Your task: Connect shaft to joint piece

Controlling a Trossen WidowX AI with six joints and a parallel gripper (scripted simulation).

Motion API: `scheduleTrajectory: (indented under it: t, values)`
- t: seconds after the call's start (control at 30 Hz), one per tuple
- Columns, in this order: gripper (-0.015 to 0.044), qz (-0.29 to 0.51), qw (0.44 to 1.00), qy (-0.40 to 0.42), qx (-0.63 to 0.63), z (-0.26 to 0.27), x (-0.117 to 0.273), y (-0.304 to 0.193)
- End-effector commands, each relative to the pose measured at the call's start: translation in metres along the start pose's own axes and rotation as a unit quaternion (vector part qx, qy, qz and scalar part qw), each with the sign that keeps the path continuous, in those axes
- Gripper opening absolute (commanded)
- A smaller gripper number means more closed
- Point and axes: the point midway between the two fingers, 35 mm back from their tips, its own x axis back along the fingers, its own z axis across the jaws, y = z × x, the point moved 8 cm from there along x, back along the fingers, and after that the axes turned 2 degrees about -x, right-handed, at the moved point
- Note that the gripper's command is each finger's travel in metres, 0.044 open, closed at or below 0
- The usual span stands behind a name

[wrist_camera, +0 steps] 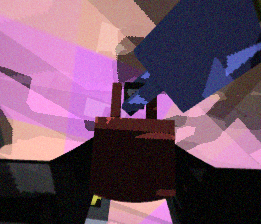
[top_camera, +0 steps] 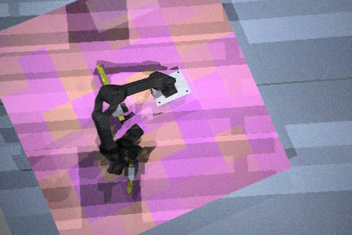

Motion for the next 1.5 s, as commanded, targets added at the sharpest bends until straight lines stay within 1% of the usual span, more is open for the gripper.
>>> scheduleTrajectory:
  t: [0.0,0.07,0.1,0.33,1.13,1.47]
  values:
    - [0.0068,0.000,1.000,0.000,0.000,0.000,0.000,0.000]
    - [0.0016,0.000,1.000,0.000,0.000,0.000,0.000,0.000]
    - [0.0000,0.000,1.000,0.000,0.000,0.000,0.000,0.000]
    - [0.0000,-0.014,1.000,0.002,-0.006,0.000,-0.001,-0.003]
    - [0.0000,-0.212,0.973,0.007,-0.093,0.010,-0.027,-0.038]
    - [0.0000,-0.223,0.970,0.006,-0.096,0.011,-0.029,-0.039]
